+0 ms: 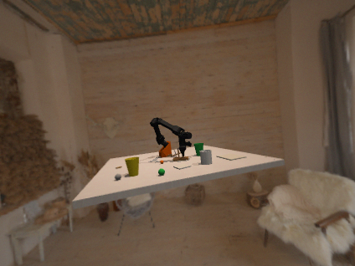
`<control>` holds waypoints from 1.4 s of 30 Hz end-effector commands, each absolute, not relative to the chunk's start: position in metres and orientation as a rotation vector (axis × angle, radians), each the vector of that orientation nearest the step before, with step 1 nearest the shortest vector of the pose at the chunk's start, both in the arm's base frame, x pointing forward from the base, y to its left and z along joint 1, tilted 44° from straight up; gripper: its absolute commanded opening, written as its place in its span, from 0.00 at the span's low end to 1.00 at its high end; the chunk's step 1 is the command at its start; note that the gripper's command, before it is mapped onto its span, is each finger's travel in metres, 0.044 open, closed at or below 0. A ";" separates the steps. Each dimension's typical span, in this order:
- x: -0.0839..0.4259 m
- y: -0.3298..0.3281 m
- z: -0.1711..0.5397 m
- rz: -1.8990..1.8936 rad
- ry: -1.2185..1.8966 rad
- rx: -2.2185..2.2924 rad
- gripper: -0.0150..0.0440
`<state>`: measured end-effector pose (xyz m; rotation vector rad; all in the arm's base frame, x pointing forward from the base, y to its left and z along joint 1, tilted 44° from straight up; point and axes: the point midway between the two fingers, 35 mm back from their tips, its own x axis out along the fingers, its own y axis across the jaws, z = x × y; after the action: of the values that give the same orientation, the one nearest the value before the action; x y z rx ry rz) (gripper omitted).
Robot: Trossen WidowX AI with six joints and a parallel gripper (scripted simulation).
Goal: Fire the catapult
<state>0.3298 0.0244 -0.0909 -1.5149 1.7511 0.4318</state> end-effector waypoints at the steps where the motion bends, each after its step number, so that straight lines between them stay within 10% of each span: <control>1: 0.331 0.032 -0.084 0.432 1.749 -1.514 0.97; 42: 0.330 0.047 -0.068 0.425 1.739 -1.524 1.00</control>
<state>0.3304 0.0516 -0.0635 -1.5150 1.7373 0.4227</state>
